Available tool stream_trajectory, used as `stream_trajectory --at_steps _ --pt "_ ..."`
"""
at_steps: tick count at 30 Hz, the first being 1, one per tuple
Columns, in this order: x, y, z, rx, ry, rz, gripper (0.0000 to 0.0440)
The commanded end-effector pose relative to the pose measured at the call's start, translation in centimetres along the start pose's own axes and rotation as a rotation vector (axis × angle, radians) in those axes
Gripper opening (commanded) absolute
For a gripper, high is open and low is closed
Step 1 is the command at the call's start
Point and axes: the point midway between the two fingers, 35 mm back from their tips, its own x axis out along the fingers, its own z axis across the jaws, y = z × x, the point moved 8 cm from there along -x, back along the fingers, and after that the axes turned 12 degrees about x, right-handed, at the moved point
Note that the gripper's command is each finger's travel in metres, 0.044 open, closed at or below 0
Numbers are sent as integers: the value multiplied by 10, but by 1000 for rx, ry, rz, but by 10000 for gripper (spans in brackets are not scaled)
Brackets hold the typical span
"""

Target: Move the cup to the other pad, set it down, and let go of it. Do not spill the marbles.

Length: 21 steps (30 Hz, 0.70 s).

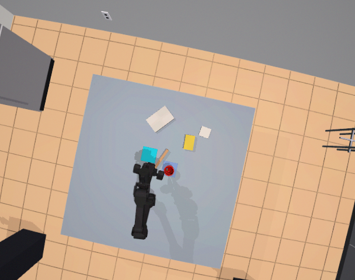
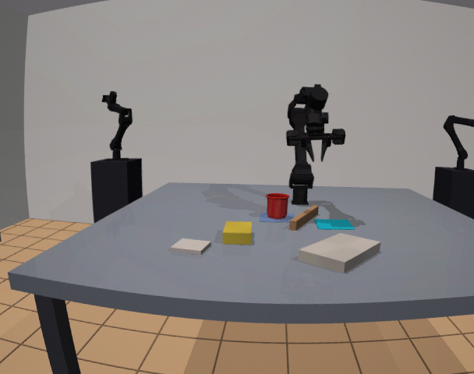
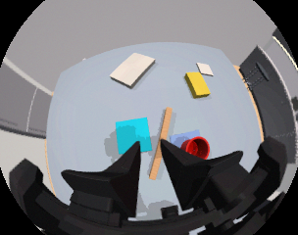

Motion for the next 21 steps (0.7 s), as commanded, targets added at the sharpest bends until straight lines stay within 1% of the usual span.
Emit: stream_trajectory --at_steps 1,13,21 --pt "0 0 -1 -17 25 60 115" --pt "8 -1 -10 -72 110 224 106" --pt "19 -1 -20 -113 161 323 112"
